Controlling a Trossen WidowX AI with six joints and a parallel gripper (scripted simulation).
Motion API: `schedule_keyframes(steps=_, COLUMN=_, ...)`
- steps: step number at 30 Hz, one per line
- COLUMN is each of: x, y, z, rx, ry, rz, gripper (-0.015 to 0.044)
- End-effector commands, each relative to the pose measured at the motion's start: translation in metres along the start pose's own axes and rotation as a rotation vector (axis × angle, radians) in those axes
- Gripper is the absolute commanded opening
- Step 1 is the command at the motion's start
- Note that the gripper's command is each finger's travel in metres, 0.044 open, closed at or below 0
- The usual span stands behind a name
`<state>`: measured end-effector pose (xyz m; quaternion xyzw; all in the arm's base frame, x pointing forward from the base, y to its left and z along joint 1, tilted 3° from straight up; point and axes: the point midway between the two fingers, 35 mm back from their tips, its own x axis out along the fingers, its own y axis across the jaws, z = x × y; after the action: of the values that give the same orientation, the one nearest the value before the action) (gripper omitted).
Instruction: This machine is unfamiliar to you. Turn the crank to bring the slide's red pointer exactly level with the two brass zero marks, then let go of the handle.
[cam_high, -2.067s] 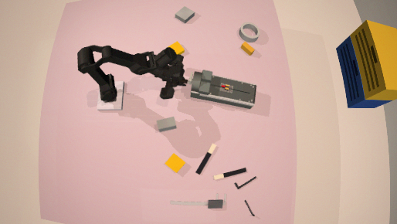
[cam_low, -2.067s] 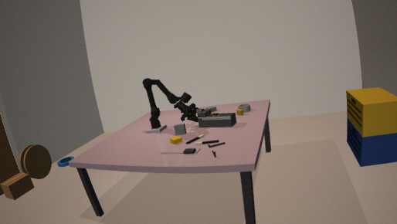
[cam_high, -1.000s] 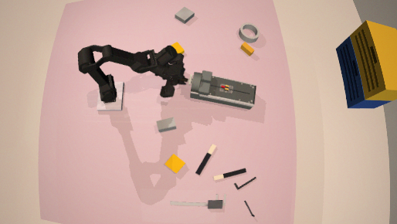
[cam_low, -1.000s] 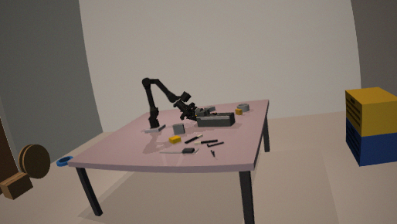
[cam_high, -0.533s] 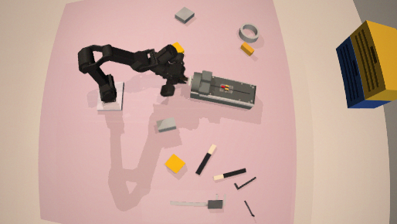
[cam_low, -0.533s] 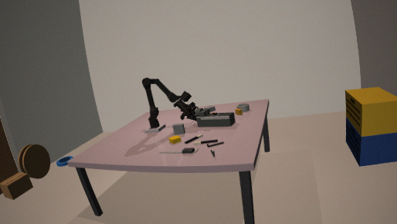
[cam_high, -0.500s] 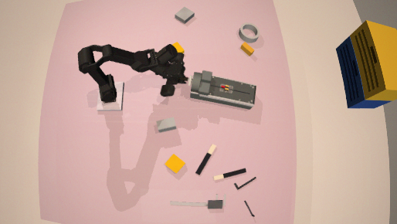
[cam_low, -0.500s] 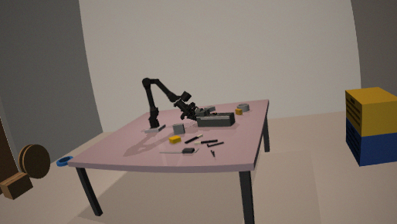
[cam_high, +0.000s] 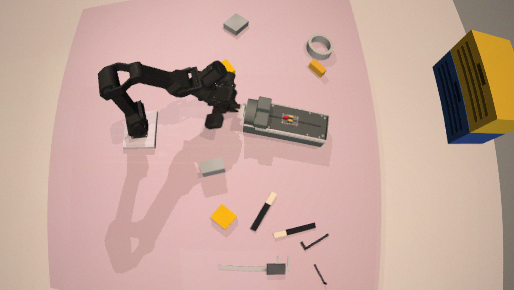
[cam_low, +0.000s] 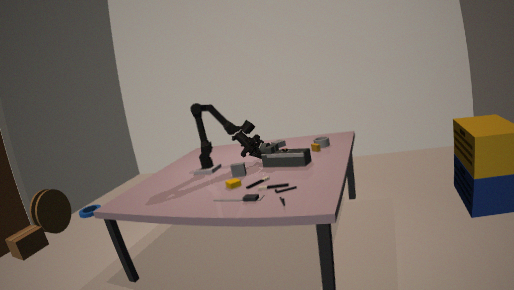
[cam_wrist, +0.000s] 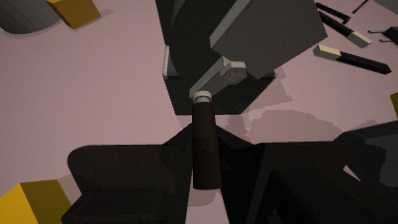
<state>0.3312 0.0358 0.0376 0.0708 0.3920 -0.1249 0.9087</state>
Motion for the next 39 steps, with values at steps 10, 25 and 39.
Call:
schedule_keyframes(steps=10, x=-0.006, y=0.010, z=0.005, rx=-0.003, ry=-0.009, rz=0.022, gripper=0.0000)
schedule_keyframes(steps=25, x=-0.010, y=0.013, z=0.008, rx=-0.003, ry=-0.009, rz=0.023, gripper=0.0000)
schedule_keyframes(steps=39, x=-0.015, y=0.015, z=0.014, rx=-0.003, ry=-0.009, rz=0.023, gripper=0.0000)
